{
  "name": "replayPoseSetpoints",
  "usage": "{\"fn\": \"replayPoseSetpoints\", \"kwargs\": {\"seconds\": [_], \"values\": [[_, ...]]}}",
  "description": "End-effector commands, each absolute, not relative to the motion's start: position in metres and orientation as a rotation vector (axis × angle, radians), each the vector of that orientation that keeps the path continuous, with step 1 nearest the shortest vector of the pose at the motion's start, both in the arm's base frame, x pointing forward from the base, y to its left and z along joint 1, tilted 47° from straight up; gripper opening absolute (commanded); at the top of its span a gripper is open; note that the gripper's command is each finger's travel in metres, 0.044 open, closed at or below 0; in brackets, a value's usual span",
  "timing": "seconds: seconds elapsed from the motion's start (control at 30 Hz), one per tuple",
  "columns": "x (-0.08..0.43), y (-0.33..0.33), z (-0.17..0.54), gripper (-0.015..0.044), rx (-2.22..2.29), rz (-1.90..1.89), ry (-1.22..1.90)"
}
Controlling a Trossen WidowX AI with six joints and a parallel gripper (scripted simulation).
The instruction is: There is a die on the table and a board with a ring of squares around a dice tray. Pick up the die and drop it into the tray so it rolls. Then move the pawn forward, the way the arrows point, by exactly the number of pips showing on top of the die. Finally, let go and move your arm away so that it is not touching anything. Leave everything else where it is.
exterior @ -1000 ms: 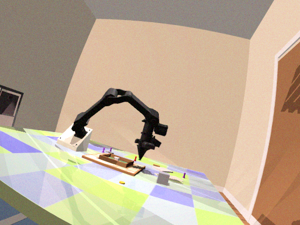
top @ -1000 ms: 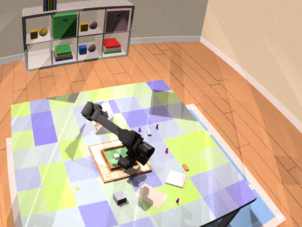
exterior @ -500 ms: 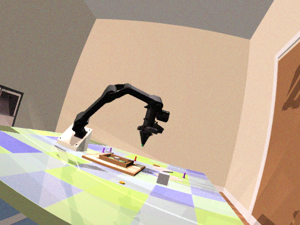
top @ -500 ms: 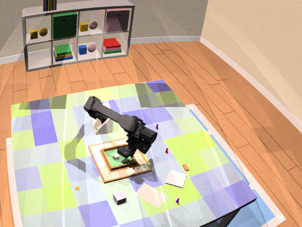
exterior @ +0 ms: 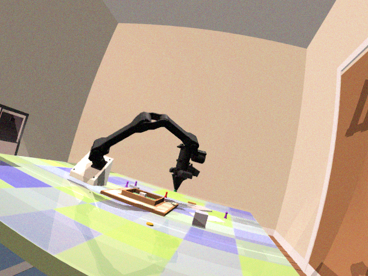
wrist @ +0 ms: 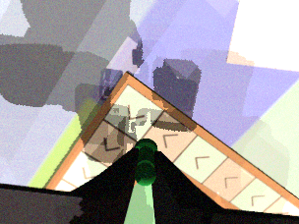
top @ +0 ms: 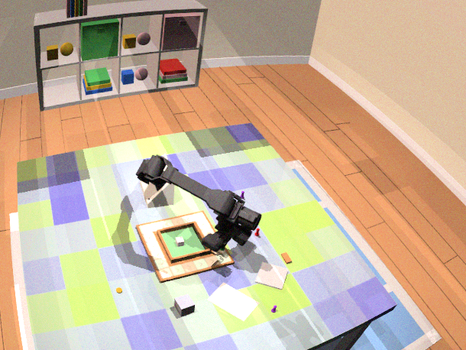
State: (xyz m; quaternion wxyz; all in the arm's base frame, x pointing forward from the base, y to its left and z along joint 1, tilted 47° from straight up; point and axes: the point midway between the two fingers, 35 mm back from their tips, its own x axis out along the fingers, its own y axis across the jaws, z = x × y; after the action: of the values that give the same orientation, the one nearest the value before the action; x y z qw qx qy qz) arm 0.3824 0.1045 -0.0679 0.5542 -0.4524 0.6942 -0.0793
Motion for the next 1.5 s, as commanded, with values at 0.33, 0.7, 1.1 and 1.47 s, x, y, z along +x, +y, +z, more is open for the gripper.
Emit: {"fn": "replayPoseSetpoints", "kwargs": {"seconds": [0.33,0.7,1.1,1.47], "values": [[0.378,0.082,-0.109,0.0000,-1.070,-0.187,1.647],[0.378,0.075,-0.116,0.0000,-1.070,-0.188,1.646],[0.381,0.071,-0.119,0.0131,-1.056,-0.191,1.641],[0.379,0.106,-0.085,0.0420,-1.069,-0.186,1.647]]}}
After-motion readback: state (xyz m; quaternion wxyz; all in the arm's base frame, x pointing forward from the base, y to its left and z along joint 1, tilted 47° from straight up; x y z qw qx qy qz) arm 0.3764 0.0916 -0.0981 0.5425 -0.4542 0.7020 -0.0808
